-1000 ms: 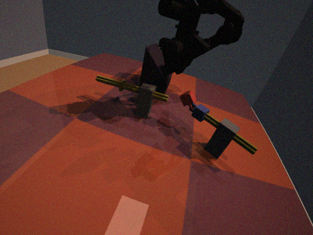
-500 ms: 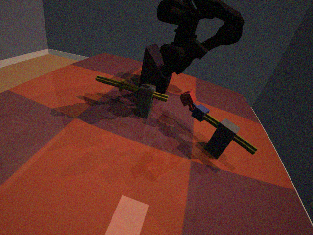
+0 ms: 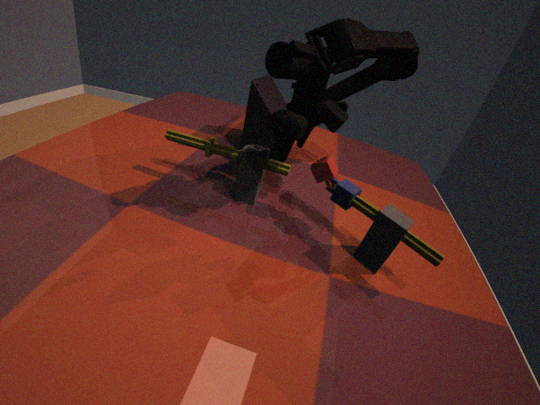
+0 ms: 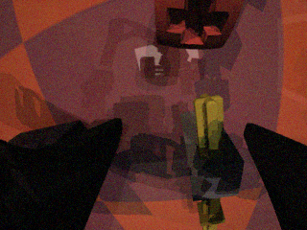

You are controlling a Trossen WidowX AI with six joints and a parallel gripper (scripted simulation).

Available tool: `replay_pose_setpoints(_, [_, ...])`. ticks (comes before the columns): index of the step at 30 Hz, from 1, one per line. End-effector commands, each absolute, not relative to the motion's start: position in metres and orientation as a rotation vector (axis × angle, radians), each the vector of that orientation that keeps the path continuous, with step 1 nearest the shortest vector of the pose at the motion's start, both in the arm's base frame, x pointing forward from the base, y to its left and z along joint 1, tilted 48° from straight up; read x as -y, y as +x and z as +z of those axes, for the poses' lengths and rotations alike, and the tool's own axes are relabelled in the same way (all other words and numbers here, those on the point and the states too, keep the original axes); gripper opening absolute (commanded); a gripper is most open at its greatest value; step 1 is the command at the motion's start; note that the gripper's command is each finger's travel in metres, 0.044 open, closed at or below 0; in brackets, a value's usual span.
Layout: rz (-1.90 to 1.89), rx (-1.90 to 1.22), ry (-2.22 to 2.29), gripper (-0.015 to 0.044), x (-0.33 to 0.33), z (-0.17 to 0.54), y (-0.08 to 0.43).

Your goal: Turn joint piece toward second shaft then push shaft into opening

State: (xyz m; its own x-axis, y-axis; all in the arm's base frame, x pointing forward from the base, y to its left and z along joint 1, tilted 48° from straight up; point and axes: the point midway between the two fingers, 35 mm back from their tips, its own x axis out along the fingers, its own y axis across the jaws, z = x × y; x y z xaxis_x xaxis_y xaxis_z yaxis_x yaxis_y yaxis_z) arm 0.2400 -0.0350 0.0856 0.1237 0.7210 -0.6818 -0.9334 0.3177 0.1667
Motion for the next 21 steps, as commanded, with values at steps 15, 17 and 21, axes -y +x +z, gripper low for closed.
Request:
replay_pose_setpoints(15, [1.233,-0.758,-0.330,0.0440,-0.012,0.132,0.263])
replay_pose_setpoints(17, [1.234,-0.758,-0.329,0.0440,-0.013,0.132,0.264])
replay_pose_setpoints(21, [1.234,-0.758,-0.330,0.0440,-0.014,0.131,0.264])
